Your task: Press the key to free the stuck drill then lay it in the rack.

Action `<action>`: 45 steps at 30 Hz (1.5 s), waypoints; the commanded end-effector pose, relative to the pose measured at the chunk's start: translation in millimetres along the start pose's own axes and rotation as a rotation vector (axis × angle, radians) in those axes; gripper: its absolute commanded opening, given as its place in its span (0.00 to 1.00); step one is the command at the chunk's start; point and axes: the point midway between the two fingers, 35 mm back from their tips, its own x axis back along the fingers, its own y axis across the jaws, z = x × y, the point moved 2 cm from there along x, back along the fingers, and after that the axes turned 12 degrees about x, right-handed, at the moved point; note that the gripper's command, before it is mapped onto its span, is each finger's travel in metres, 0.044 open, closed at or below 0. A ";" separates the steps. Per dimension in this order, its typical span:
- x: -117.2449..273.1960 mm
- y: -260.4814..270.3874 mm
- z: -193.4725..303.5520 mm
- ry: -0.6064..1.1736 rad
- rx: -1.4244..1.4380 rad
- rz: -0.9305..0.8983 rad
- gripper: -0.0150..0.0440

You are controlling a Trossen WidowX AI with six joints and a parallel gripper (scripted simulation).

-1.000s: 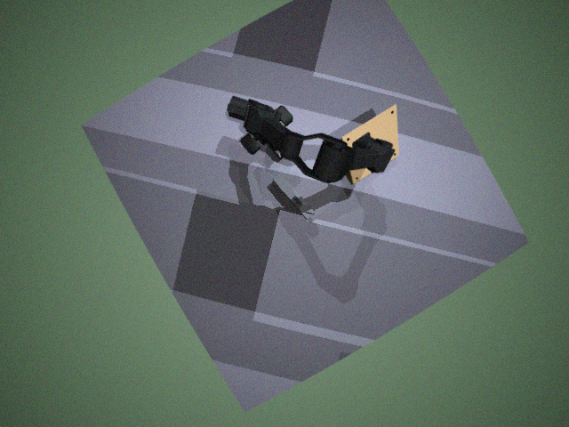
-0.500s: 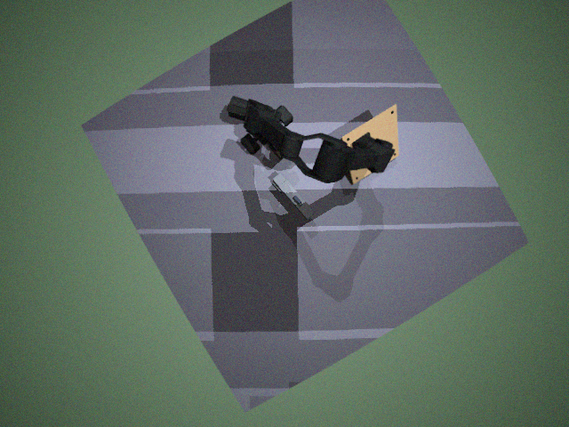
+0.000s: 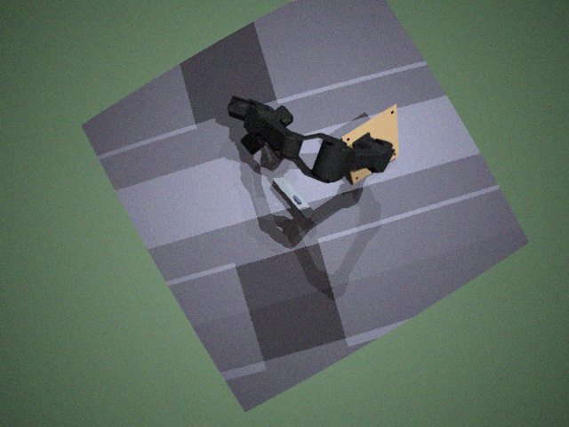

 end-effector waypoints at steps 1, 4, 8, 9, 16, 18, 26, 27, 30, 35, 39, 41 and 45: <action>0.0 -0.1 0.1 0.000 0.000 0.001 0.88; 0.0 -0.1 0.1 0.000 0.000 0.001 1.00; 20.1 0.4 -0.1 -0.015 -0.002 -0.002 1.00; 23.5 1.0 -1.0 -0.016 -0.002 -0.003 1.00; 49.6 2.0 -1.2 -0.016 -0.003 -0.003 1.00; 57.3 1.7 -0.7 -0.016 -0.003 -0.004 1.00; 80.8 0.3 2.5 -0.015 -0.003 -0.004 1.00; 72.6 2.6 1.4 -0.011 -0.026 -0.003 1.00; 83.6 12.8 19.9 0.112 -0.231 -0.037 1.00; 116.3 34.7 58.3 0.407 -0.695 -0.012 1.00; 151.2 52.7 85.0 0.652 -1.080 0.114 1.00; 164.1 58.8 92.5 0.731 -1.205 0.178 1.00; 184.8 68.2 102.2 0.844 -1.392 0.296 1.00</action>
